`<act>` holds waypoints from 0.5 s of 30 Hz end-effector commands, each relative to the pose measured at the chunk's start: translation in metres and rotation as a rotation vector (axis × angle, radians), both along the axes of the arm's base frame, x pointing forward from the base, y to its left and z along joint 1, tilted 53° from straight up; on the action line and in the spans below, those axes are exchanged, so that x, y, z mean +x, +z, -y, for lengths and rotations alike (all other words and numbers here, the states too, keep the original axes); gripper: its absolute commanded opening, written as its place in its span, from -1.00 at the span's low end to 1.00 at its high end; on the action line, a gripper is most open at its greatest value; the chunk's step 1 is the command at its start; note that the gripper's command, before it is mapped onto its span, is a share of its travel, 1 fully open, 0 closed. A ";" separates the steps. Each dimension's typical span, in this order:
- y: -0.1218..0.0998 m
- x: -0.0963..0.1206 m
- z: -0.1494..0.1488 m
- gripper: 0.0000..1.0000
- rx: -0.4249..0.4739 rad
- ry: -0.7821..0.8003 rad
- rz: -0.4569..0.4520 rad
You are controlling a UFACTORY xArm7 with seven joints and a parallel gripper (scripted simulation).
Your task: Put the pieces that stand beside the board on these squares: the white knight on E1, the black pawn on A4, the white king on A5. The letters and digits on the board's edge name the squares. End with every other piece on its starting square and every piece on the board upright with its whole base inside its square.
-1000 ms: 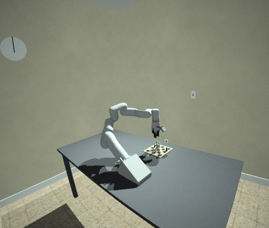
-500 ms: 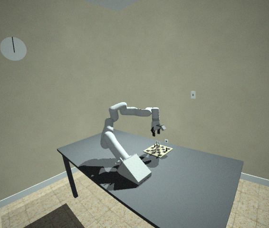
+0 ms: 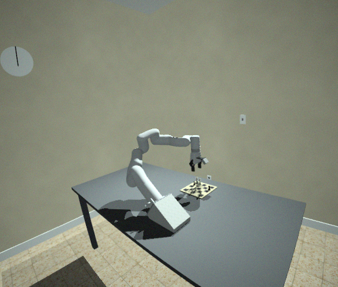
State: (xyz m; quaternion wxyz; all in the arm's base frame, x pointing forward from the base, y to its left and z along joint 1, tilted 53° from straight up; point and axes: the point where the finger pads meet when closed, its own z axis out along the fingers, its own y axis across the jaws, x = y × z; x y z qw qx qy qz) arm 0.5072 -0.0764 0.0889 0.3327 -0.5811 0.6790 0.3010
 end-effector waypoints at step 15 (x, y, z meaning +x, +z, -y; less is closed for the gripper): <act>0.016 -0.002 0.022 1.00 -0.003 -0.004 0.002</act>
